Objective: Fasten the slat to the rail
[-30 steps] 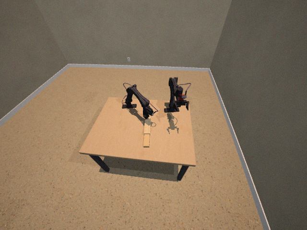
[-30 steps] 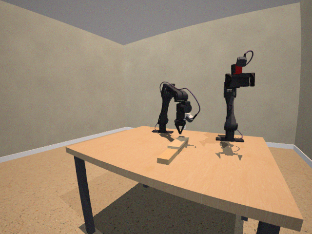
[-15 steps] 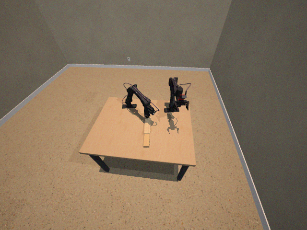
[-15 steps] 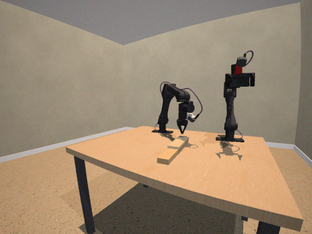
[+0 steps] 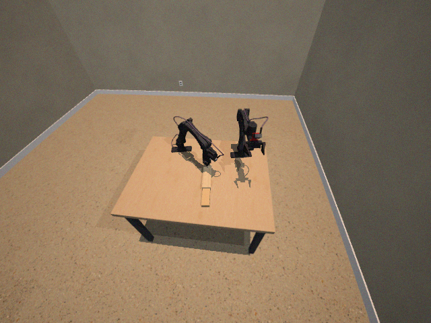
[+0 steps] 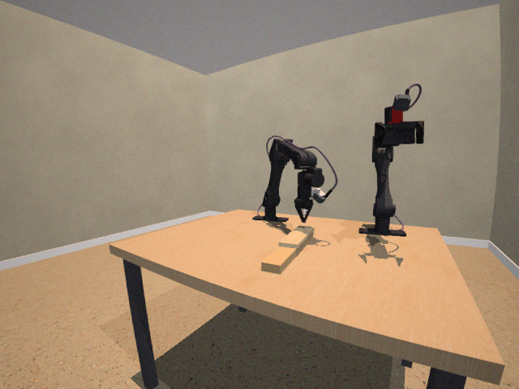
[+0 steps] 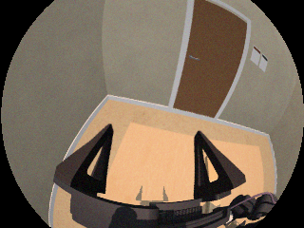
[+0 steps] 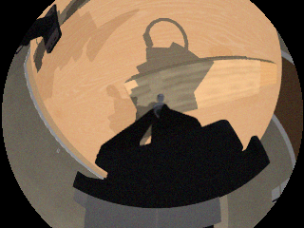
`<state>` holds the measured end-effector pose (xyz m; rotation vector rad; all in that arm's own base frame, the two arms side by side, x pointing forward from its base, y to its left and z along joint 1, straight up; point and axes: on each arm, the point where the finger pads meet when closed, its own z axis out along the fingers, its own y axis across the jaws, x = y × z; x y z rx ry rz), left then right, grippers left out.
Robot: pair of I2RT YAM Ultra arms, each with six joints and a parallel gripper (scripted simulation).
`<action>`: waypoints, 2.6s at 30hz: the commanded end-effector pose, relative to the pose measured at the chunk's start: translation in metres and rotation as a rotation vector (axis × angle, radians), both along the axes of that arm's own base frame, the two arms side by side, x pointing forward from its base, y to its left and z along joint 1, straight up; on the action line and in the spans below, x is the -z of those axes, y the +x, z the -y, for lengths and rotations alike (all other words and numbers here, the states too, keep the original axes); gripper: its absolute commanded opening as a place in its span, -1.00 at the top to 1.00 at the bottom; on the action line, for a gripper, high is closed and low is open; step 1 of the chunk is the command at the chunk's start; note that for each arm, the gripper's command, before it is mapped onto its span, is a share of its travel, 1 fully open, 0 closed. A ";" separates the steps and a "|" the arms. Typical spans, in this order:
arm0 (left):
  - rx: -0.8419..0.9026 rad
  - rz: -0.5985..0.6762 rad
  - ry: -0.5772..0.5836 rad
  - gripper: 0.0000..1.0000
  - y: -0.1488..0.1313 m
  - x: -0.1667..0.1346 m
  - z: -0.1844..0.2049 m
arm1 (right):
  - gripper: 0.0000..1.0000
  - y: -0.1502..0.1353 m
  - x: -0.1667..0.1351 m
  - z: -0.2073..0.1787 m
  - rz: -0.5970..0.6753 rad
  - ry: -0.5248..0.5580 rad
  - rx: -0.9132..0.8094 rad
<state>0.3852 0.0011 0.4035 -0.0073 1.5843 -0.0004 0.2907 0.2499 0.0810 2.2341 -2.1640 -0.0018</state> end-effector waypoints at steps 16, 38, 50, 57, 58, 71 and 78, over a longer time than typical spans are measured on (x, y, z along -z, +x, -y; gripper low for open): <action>0.004 0.026 0.005 -1.00 -0.005 -0.008 0.000 | 0.75 0.003 -0.005 -0.007 0.033 0.031 -0.002; 0.004 0.026 0.005 -1.00 -0.005 -0.008 0.000 | 0.75 0.004 0.007 -0.007 0.033 0.031 -0.002; 0.004 0.026 0.005 -1.00 -0.005 -0.008 0.000 | 0.75 0.004 0.015 -0.007 0.033 0.031 -0.002; 0.004 0.026 0.005 -1.00 -0.005 -0.008 0.000 | 0.75 0.004 0.019 -0.007 0.033 0.031 -0.002; 0.004 0.026 0.005 -1.00 -0.005 -0.008 0.000 | 0.75 0.004 0.019 -0.007 0.033 0.031 -0.002; 0.004 0.026 0.005 -1.00 -0.005 -0.008 0.000 | 0.75 0.003 0.029 -0.007 0.027 0.026 0.001; 0.004 0.026 0.005 -1.00 -0.005 -0.008 0.000 | 0.75 0.003 0.030 -0.007 0.026 0.025 0.005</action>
